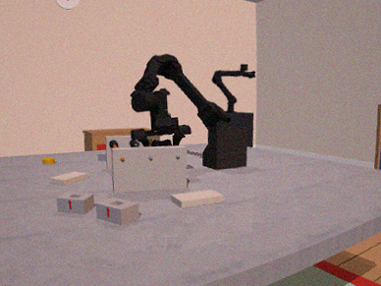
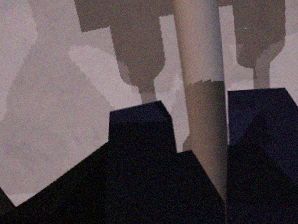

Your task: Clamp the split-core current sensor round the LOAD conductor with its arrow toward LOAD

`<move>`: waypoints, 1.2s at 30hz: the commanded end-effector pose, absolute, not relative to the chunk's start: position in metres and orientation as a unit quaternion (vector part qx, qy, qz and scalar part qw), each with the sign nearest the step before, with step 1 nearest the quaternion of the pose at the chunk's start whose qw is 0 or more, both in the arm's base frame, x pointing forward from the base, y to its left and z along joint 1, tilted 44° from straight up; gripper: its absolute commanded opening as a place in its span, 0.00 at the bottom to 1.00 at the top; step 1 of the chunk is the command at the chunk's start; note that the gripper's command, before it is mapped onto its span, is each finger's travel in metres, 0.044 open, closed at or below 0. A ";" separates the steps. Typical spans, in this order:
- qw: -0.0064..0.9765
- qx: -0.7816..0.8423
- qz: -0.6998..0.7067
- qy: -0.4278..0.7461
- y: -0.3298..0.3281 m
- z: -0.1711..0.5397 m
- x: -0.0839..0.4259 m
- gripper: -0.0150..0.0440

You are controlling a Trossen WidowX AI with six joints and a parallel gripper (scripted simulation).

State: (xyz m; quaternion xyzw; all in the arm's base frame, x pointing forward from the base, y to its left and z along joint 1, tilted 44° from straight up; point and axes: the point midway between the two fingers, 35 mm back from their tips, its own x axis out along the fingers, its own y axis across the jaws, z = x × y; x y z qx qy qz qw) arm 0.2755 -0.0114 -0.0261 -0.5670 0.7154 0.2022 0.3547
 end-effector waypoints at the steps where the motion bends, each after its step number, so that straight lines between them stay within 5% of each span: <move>1: 0.355 -0.567 0.201 0.715 -0.011 -0.026 0.276 0.25; 36: 0.355 -0.581 0.196 0.706 -0.006 -0.020 0.276 0.25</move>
